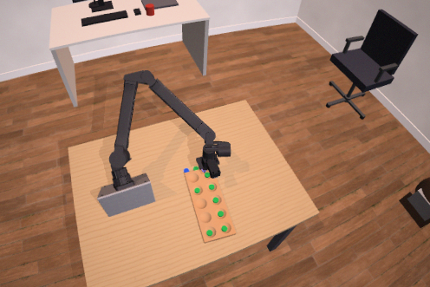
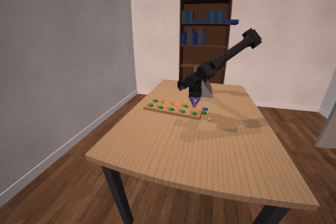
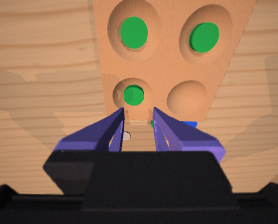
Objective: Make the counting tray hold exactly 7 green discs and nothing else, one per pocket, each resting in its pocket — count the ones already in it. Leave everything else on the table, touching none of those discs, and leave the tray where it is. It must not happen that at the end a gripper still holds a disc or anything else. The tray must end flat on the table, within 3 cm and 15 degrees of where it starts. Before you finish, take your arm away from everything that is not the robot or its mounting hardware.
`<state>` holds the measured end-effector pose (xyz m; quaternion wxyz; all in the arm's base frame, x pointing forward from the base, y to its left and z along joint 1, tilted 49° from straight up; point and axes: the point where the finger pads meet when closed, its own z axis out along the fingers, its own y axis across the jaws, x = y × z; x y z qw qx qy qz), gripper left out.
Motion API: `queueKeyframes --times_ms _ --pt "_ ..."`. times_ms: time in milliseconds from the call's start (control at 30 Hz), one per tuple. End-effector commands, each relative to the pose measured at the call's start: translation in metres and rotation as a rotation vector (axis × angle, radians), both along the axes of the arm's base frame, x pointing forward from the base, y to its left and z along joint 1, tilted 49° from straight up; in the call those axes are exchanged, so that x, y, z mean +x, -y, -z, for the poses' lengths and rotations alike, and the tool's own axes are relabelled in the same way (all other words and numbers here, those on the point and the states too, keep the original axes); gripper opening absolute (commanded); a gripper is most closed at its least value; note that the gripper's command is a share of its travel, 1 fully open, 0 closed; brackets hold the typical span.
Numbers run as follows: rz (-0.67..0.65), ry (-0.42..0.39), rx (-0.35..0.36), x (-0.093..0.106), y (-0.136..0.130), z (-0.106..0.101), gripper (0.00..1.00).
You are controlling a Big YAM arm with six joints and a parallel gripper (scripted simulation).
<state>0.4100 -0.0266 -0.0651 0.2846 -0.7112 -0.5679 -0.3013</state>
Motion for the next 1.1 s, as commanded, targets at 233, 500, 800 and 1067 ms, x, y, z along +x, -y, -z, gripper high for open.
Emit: queueKeyframes --times_ms 233,500,800,1067 --pt "-0.036 0.04 0.006 -0.001 0.031 -0.035 0.44" --pt "-0.014 0.08 -0.015 0.011 0.047 -0.041 0.44" --pt "-0.013 0.077 -0.014 0.011 0.046 -0.041 0.44" --pt "-0.013 0.077 -0.014 0.011 0.046 -0.041 0.44"
